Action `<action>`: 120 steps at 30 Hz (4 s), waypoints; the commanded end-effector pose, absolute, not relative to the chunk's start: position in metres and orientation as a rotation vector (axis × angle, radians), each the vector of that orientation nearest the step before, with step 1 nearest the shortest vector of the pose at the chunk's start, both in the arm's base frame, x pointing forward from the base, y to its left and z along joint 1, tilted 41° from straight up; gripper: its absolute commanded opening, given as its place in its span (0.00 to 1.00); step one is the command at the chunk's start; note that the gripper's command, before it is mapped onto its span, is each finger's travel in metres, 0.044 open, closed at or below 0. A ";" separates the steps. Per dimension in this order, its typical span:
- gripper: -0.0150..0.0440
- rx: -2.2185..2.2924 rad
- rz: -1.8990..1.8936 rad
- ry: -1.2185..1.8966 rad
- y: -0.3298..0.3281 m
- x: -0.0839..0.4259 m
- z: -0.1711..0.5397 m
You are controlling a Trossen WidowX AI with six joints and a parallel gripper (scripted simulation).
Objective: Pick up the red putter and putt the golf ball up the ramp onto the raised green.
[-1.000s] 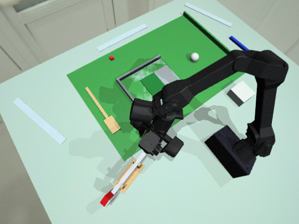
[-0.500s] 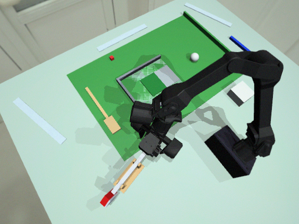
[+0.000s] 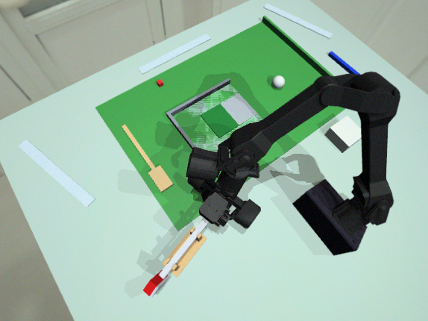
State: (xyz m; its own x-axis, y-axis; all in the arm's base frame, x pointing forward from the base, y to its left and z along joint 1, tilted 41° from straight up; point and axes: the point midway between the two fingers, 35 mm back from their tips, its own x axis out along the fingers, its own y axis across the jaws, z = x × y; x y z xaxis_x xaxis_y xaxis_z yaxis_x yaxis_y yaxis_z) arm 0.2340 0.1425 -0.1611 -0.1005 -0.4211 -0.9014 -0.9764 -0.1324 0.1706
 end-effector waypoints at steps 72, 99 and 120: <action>0.25 -0.999 0.228 1.614 0.007 0.337 0.102; 0.25 -0.522 -0.600 1.517 -0.155 0.237 0.247; 0.25 -0.512 -0.623 1.511 -0.184 0.231 0.221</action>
State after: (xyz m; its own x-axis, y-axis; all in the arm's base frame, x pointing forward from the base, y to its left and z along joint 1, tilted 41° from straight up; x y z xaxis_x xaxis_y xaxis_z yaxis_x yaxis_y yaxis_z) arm 0.2314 -0.1804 0.2262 -0.0475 -0.6629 -0.7472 0.0622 0.7446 -0.6646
